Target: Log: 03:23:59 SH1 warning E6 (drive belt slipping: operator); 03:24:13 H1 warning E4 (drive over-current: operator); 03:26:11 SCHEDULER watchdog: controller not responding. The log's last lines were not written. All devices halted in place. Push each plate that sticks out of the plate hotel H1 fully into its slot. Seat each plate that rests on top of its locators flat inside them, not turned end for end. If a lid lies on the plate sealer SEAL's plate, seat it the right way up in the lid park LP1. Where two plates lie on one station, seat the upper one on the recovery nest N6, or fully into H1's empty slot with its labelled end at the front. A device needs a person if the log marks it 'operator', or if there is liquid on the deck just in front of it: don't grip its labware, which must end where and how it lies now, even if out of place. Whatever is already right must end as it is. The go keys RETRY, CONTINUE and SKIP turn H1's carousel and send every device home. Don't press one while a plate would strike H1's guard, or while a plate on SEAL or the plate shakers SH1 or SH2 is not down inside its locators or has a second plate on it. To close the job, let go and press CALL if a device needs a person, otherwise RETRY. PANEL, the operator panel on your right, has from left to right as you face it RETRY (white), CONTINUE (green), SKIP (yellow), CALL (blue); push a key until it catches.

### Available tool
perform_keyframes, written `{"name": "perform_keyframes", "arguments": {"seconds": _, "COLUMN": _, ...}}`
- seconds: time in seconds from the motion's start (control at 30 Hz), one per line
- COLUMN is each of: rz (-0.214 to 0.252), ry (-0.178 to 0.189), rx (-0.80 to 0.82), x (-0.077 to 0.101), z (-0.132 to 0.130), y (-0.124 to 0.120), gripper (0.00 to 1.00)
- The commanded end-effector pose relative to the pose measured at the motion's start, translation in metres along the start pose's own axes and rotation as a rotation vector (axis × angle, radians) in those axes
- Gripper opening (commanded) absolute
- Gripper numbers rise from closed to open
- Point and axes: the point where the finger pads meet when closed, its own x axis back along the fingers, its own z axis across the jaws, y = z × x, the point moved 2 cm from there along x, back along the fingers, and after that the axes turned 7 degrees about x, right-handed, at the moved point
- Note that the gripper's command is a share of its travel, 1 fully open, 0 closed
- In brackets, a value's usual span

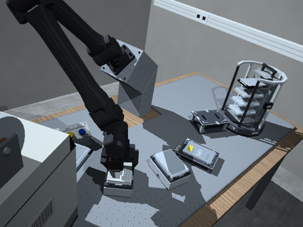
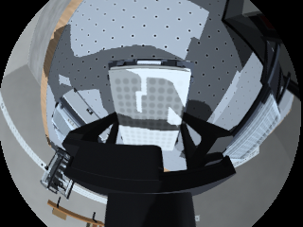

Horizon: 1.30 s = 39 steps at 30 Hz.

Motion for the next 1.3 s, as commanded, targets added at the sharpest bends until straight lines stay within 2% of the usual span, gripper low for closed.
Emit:
{"name": "perform_keyframes", "arguments": {"seconds": 0.0, "rz": -0.009, "ry": -0.006, "rx": -0.009, "x": -0.0081, "z": -0.0046, "y": 0.0070, "gripper": 0.84}}
{"name": "perform_keyframes", "arguments": {"seconds": 0.33, "rz": -0.009, "ry": -0.006, "rx": -0.009, "x": -0.0081, "z": -0.0046, "y": 0.0070, "gripper": 0.84}}
{"name": "perform_keyframes", "arguments": {"seconds": 0.37, "rz": -0.009, "ry": -0.006, "rx": -0.009, "x": -0.0081, "z": -0.0046, "y": 0.0070, "gripper": 1.00}}
{"name": "perform_keyframes", "arguments": {"seconds": 1.27, "rz": -0.007, "ry": -0.010, "rx": -0.009, "x": -0.0081, "z": -0.0049, "y": 0.0060, "gripper": 1.00}}
